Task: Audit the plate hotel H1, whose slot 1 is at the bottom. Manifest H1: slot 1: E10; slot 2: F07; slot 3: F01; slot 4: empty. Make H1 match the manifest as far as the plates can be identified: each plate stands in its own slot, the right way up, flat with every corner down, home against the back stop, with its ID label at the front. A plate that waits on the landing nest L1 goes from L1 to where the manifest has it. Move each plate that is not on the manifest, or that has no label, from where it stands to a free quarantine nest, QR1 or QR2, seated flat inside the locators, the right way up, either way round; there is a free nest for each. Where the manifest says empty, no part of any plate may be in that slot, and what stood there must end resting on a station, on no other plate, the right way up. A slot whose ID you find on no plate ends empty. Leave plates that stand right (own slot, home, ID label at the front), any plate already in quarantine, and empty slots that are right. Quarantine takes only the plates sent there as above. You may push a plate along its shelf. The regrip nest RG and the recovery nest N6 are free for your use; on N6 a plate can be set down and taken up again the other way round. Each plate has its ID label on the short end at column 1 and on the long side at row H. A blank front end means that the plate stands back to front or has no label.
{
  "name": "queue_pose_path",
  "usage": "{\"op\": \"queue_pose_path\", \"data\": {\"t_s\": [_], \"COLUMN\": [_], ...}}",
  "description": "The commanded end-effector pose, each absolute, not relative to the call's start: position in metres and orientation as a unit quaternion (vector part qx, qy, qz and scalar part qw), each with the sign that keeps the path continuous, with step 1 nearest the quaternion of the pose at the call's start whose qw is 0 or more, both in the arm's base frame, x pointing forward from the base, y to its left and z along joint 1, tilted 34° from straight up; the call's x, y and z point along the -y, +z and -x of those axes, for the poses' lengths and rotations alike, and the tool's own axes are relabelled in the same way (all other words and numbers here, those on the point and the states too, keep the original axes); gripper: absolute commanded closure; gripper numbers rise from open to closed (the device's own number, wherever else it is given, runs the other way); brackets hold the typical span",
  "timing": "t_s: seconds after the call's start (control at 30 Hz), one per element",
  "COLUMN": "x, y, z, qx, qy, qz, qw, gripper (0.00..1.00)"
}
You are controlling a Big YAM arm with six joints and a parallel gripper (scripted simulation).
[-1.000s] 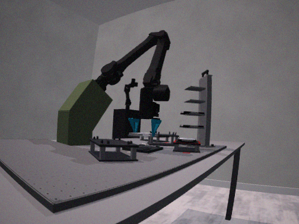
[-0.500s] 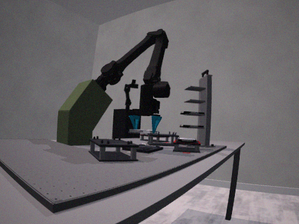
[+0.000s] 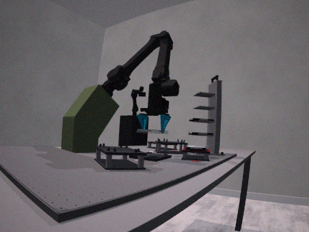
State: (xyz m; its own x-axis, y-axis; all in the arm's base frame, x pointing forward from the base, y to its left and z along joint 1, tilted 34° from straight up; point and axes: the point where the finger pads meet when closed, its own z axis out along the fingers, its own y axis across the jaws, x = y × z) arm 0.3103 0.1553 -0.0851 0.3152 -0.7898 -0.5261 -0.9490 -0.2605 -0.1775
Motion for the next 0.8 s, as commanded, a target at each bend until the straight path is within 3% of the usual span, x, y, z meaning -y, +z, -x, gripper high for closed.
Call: {"op": "queue_pose_path", "data": {"t_s": [0.0, 0.77], "x": [-0.149, -0.118], "y": [-0.074, -0.021], "z": [-0.314, -0.328], "qx": [-0.555, -0.551], "qy": [0.162, 0.151], "qz": [0.778, 0.781], "qw": [0.245, 0.253], "gripper": [0.14, 0.14]}}
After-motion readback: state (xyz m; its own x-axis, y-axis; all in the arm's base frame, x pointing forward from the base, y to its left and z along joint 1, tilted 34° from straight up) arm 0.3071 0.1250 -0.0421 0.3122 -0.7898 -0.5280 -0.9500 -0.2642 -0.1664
